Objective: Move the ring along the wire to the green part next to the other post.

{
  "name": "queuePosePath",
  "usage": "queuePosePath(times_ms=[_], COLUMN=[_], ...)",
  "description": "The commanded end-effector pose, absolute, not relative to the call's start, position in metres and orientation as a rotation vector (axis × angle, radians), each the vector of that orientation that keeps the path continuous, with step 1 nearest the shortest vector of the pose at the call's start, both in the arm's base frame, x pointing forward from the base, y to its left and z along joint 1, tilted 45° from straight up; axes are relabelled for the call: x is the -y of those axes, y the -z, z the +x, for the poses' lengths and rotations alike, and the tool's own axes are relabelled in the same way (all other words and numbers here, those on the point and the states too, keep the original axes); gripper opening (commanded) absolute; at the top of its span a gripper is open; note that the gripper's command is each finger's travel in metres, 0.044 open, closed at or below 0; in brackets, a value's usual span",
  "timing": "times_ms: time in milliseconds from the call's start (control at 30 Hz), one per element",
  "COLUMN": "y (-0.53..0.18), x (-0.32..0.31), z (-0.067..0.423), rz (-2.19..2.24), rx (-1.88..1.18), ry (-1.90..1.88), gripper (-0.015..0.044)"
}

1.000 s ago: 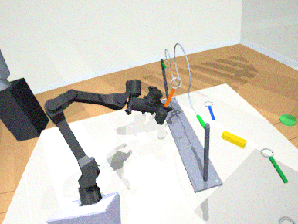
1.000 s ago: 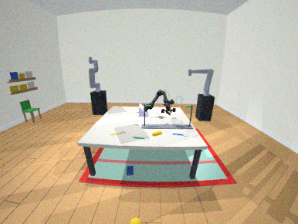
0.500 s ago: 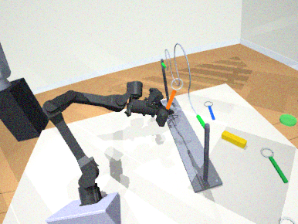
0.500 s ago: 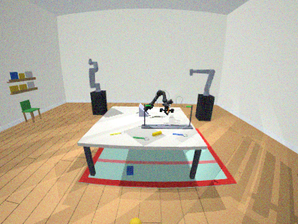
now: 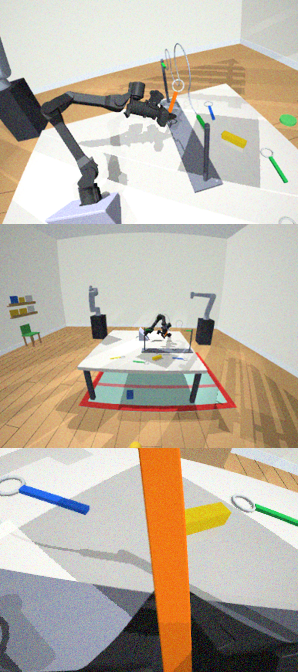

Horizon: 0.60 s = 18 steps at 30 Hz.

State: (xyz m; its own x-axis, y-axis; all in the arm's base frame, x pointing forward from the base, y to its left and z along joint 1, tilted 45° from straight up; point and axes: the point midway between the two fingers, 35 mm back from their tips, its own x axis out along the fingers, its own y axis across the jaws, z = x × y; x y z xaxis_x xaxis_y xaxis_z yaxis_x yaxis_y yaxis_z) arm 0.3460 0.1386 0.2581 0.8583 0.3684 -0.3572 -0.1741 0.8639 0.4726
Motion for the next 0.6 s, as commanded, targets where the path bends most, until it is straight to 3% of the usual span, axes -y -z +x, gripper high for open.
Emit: queuePosePath(times_ms=[0, 567], y=[-0.253, -0.243], x=[-0.127, -0.065], z=[0.347, 0.35], rz=[0.368, -0.038], rx=[-0.462, -0.48], ry=[-0.273, -0.162], gripper=[-0.015, -0.015])
